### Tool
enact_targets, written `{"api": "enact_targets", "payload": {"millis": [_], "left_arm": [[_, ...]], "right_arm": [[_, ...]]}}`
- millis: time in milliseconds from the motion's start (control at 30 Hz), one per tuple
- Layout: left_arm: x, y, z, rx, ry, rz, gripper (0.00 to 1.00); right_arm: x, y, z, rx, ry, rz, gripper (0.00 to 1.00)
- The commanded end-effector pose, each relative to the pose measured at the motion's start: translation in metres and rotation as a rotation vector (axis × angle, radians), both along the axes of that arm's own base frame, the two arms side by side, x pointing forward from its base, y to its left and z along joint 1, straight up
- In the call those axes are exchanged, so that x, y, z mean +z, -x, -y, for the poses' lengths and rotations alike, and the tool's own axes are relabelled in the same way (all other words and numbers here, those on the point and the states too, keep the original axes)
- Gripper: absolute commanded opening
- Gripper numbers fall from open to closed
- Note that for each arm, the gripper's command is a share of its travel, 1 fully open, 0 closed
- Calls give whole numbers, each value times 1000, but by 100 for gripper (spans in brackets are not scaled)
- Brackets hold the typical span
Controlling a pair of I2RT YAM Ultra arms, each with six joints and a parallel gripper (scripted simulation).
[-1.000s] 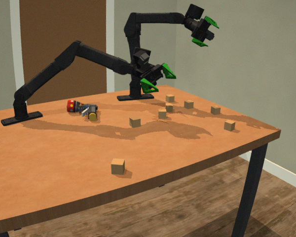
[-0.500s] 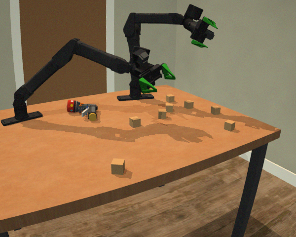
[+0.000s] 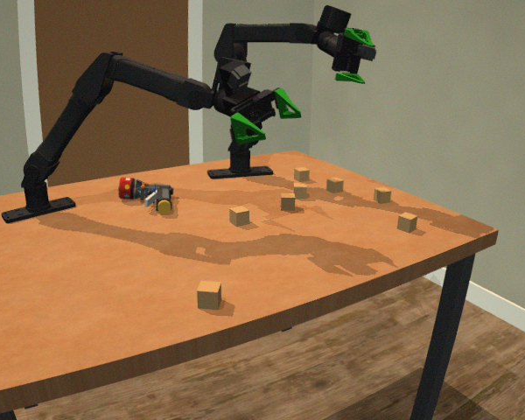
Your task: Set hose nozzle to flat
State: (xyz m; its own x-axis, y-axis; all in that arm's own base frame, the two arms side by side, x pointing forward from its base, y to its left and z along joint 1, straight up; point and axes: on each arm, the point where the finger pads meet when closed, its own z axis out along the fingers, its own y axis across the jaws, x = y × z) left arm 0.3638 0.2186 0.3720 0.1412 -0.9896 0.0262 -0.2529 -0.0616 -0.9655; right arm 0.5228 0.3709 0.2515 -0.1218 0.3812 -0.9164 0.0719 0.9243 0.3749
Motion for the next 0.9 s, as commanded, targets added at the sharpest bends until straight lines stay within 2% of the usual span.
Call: {"api": "enact_targets", "payload": {"millis": [0,200,267,300,333,400,767,833,867], "left_arm": [[20,-1,11,-17,-172,37,100],[23,-8,29,-53,-312,37,100],[23,-8,29,-53,-312,37,100],[34,-8,30,-54,-342,53,100],[17,-11,34,-68,-341,24,100],[26,-13,41,-80,-399,38,100],[30,-22,75,-139,-662,42,100],[30,-22,75,-139,-662,42,100],[41,-21,77,-136,-692,59,100]], "right_arm": [[34,-6,27,17,10,20,100],[58,-11,64,26,35,26,100],[58,-11,64,26,35,26,100],[69,-9,64,33,21,43,100],[64,-11,73,31,39,27,100],[73,-13,89,27,47,32,100],[109,-5,160,43,106,48,100],[109,-5,160,43,106,48,100],[119,-3,161,49,95,68,100]]}}
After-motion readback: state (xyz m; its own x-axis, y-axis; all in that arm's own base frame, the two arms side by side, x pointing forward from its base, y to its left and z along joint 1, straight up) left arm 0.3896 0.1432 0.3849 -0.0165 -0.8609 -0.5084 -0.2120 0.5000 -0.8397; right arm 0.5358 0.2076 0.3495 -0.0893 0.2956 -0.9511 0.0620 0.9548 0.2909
